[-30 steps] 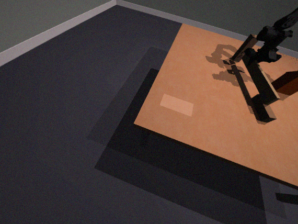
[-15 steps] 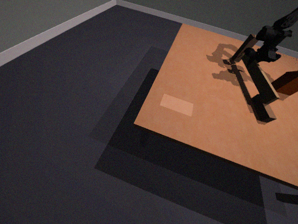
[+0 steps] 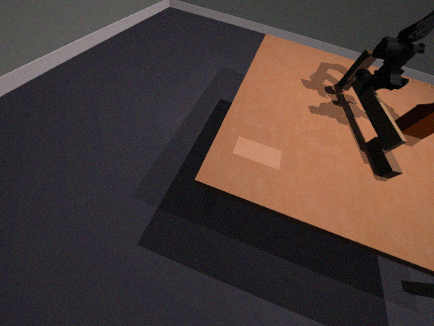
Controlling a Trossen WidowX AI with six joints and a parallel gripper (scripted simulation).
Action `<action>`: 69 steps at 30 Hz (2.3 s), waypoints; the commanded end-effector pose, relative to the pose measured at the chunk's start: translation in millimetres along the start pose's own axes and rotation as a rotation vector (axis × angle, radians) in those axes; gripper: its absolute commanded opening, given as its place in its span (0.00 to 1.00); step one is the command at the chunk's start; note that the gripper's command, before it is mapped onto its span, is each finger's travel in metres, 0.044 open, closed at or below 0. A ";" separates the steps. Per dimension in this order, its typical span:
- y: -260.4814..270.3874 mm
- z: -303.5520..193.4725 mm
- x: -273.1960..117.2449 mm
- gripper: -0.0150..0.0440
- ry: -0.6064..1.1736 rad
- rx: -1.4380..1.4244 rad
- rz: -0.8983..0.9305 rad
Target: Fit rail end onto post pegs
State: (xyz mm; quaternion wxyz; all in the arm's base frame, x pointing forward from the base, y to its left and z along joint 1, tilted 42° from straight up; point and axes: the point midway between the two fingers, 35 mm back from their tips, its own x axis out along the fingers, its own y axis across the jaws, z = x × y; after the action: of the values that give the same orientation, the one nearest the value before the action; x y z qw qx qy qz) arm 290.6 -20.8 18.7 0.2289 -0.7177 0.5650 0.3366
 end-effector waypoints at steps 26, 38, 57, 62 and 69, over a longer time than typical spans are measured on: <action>-0.5 -9.8 -0.4 0.25 0.001 -0.002 -0.002; -0.5 -13.5 -0.9 0.25 0.002 -0.002 -0.002; -0.6 -19.4 -1.2 0.25 0.002 -0.002 -0.002; -0.5 -20.8 -0.6 0.25 0.002 -0.002 -0.002; -0.5 -21.3 0.0 0.25 0.002 -0.002 -0.002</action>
State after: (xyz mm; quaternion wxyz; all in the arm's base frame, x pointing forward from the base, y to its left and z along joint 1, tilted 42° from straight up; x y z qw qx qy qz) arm 294.8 -33.3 31.4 0.2303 -0.7173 0.5633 0.3394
